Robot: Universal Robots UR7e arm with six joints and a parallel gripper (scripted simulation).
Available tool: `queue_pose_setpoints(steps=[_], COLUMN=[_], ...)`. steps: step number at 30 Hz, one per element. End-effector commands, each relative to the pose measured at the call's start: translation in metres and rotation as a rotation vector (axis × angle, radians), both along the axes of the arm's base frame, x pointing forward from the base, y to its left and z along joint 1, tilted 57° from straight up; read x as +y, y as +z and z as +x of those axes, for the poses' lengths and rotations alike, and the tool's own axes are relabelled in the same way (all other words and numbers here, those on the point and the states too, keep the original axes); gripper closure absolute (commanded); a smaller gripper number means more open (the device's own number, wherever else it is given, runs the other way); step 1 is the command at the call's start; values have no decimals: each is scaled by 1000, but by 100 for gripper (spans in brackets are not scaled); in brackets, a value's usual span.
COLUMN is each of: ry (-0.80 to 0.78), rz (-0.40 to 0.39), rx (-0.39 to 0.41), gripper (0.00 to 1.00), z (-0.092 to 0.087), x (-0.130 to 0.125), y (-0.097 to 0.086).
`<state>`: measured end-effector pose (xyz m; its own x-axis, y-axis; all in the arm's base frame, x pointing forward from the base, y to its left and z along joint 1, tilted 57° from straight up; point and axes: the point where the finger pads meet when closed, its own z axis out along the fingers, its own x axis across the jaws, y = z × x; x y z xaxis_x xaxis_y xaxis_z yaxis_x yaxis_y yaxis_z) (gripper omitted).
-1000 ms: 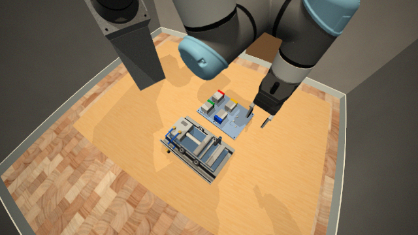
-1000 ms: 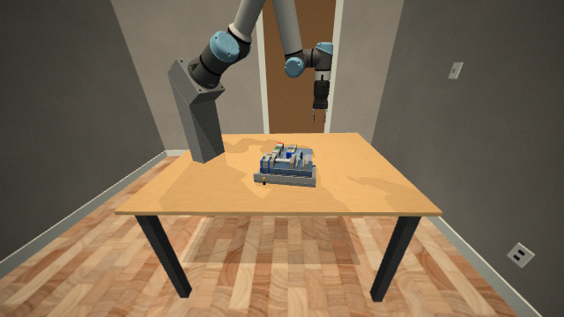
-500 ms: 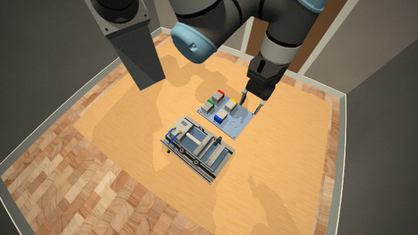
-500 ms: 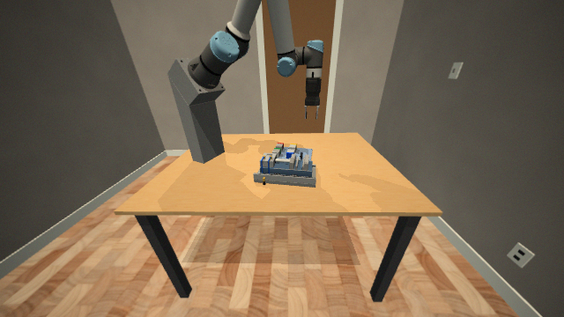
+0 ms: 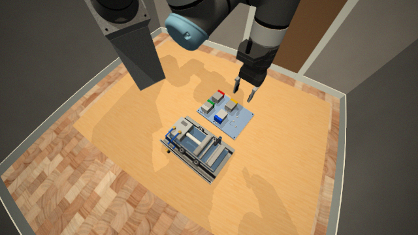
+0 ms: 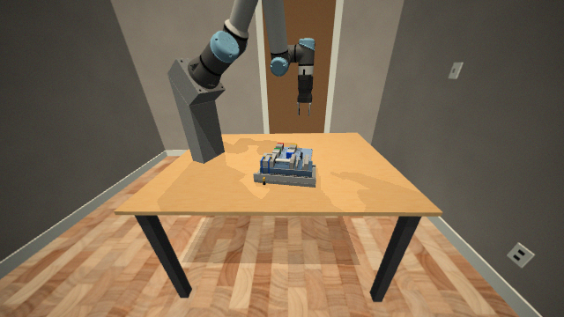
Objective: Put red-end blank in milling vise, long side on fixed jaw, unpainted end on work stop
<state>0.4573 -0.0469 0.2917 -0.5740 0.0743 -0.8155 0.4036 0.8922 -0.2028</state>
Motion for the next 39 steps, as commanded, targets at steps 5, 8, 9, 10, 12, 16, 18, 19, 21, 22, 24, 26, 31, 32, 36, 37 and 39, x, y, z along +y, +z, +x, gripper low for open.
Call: queue_pose_setpoints(steps=[5, 8, 9, 10, 12, 16, 18, 19, 21, 22, 24, 26, 31, 32, 36, 37, 39], ry=[0, 0, 0, 0, 0, 0, 0, 0, 0, 0, 0, 0, 0, 0, 0, 0, 0], rz=[-1, -1, -1, -1, -1, -1, -1, -1, -1, 0, -1, -1, -1, -1, -1, -1, 0], rx=[-2, -2, -2, -2, -2, -2, -2, -2, -2, -2, -2, -2, -2, -2, -2, -2, -1], gripper=[0, 0, 0, 0, 0, 0, 0, 0, 0, 0, 0, 0, 0, 0, 0, 0, 0], z=[-7, -22, -27, -27, -27, -27, -27, -27, -27, -33, -45, -58, -58, -58, -58, -58, -61], x=[7, 23, 28, 28, 28, 28, 28, 28, 28, 34, 47, 60, 60, 60, 60, 60, 64], y=[-8, -28, -34, -34, -34, -34, -34, -34, -34, -42, -58, -74, -74, -74, -74, -74, -79])
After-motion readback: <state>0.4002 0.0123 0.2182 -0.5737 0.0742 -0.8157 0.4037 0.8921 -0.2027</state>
